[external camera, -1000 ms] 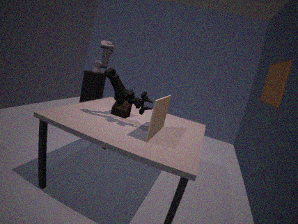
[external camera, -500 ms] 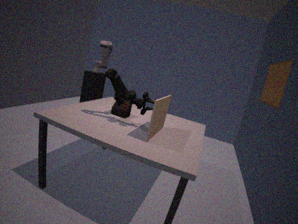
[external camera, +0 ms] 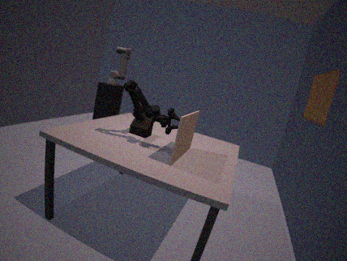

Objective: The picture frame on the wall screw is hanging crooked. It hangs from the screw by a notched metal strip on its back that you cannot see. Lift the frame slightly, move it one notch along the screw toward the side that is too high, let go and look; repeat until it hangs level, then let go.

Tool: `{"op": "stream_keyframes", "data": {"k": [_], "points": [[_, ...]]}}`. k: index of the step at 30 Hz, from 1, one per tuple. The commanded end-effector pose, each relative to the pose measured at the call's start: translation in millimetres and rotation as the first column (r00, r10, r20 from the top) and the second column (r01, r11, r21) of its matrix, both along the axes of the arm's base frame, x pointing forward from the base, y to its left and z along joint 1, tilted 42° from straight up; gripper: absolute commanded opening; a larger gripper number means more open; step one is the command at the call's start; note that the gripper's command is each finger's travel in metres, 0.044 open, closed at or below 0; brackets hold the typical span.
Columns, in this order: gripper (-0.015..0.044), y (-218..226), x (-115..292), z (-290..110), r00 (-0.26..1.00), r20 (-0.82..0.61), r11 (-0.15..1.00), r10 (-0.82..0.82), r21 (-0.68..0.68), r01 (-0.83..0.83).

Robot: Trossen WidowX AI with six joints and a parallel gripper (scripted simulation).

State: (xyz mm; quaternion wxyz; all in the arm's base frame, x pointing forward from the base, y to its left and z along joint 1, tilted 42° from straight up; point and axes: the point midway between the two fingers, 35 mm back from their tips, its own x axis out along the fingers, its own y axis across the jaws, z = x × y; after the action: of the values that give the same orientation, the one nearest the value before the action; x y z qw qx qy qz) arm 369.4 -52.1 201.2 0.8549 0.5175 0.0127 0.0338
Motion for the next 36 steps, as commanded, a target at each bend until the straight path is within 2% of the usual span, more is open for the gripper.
{"op": "stream_keyframes", "data": {"k": [1,14,36], "points": [[0.0260,-0.8,8.2,1.1,1.000,0.003,1.000,-0.005,-0.004,0.005],[0.0260,1.1,28.1,0.8,1.000,0.004,1.000,-0.005,-0.004,0.005],[0.0260,1.1,28.4,0.8,1.000,0.004,1.000,-0.005,-0.004,0.005]]}}
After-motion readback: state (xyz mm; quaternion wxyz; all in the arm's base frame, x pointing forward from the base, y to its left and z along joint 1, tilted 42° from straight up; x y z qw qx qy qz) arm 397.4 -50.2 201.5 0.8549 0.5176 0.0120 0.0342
